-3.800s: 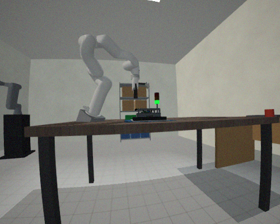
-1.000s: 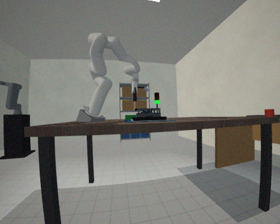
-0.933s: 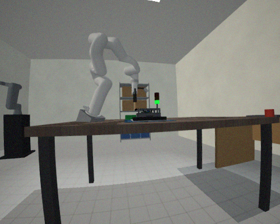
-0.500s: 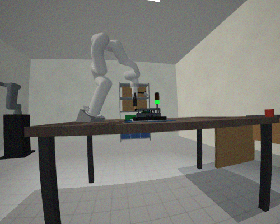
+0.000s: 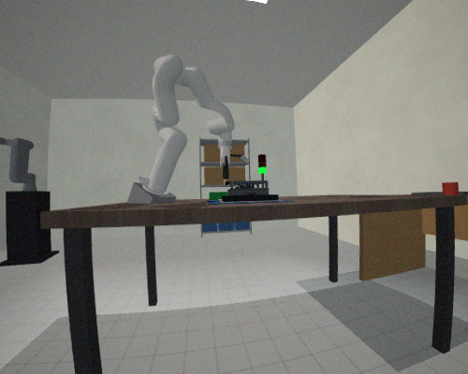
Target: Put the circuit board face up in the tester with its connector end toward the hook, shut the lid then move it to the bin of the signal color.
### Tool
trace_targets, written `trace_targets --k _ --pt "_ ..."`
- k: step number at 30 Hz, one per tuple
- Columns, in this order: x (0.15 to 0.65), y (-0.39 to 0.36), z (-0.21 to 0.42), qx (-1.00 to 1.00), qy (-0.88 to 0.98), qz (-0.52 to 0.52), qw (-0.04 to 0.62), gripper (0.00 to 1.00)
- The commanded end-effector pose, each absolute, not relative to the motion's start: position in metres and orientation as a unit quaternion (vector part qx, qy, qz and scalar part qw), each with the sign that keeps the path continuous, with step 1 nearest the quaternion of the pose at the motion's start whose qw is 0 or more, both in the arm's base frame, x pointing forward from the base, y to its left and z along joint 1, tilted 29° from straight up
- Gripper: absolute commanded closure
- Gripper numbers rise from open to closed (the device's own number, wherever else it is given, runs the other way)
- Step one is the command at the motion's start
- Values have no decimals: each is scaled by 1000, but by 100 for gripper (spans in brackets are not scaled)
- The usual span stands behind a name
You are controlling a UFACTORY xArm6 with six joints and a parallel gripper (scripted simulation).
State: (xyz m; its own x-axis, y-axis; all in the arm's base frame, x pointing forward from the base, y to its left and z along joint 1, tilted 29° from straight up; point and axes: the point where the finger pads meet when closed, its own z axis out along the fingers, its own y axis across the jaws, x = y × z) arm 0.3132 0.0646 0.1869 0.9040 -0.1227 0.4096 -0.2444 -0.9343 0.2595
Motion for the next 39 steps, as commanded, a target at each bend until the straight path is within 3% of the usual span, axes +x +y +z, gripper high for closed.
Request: trace_targets --k 1,39 --pt "316 63 183 963 -95 198 153 100" --pt "324 56 165 963 -95 198 153 100"
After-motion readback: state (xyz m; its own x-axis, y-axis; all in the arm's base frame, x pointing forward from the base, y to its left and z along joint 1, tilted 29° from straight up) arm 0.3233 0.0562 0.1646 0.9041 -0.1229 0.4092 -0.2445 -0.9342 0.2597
